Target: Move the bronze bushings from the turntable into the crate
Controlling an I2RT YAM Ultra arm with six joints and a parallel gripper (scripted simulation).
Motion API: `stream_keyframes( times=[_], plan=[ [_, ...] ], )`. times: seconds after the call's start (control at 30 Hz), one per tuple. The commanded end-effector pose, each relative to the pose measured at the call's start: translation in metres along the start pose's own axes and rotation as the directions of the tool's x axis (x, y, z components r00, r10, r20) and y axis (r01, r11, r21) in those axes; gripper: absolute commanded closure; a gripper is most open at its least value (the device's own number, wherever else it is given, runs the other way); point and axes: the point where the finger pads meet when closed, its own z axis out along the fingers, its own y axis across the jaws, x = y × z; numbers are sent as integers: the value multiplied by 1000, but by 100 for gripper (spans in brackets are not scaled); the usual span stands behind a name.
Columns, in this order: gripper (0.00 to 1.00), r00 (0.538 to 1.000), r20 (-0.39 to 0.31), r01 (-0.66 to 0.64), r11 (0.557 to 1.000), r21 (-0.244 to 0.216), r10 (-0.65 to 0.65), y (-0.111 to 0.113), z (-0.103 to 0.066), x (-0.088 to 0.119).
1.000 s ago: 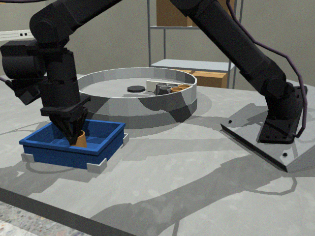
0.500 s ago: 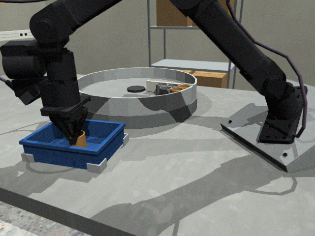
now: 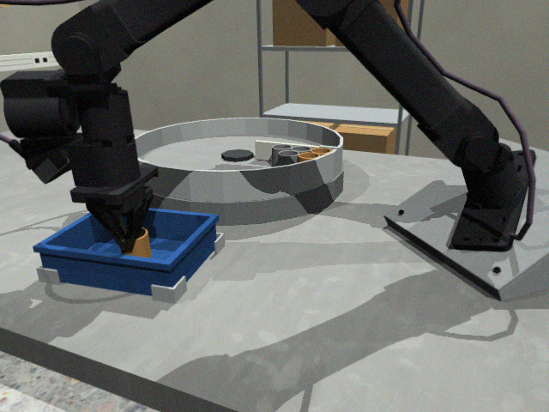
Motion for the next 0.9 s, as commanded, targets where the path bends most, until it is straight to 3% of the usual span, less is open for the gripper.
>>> stream_keyframes(
  times=[0.0,0.87],
  plan=[
    [100,999,44,0,1000,0,0,2,-16,-9],
    [100,999,38,-1,1000,2,1,2,-13,-10]
  ],
)
